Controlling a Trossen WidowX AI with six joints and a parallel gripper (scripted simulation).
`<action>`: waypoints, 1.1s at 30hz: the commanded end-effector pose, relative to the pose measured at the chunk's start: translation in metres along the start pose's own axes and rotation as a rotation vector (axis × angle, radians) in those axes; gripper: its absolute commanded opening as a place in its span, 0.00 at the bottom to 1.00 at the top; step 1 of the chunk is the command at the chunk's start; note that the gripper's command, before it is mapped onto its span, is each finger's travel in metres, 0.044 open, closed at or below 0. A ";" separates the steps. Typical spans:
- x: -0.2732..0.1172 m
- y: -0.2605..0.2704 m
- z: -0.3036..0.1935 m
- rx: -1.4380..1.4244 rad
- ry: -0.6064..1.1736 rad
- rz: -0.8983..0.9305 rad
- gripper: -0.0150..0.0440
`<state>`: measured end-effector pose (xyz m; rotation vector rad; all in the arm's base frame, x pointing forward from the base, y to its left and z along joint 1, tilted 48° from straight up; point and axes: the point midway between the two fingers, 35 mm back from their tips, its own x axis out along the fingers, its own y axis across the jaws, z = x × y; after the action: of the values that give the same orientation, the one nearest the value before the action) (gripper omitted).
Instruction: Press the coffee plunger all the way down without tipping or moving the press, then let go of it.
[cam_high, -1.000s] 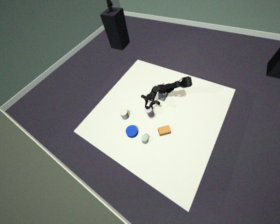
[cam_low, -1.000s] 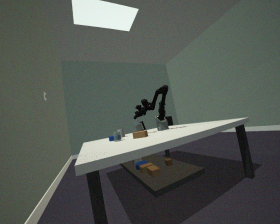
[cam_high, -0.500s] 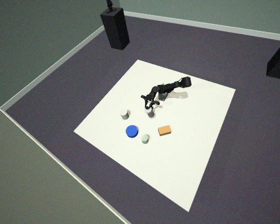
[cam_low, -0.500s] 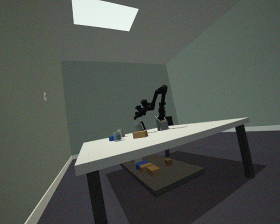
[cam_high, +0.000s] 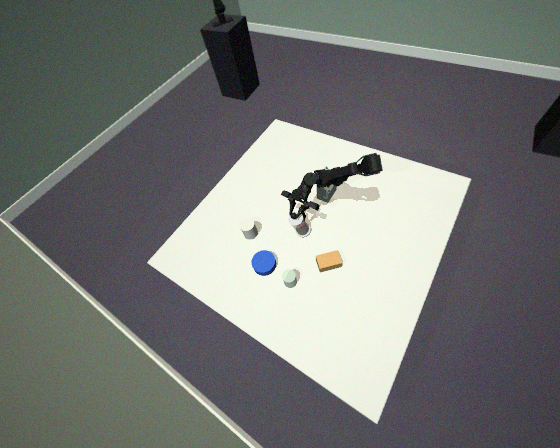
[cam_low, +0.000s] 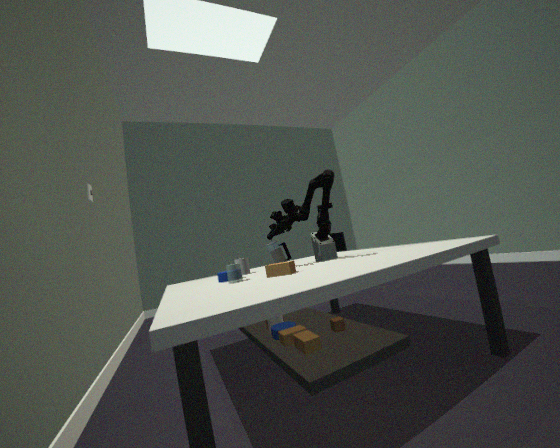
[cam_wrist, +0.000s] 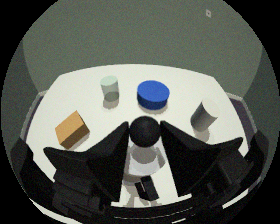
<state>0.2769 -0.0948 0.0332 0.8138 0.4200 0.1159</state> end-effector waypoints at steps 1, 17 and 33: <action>0.002 0.000 -0.004 0.017 0.013 0.005 0.48; 0.000 0.000 0.000 0.001 0.000 0.000 0.74; -0.006 -0.004 0.025 -0.030 -0.058 -0.020 1.00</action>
<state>0.2793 -0.1086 0.0412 0.7935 0.3876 0.0916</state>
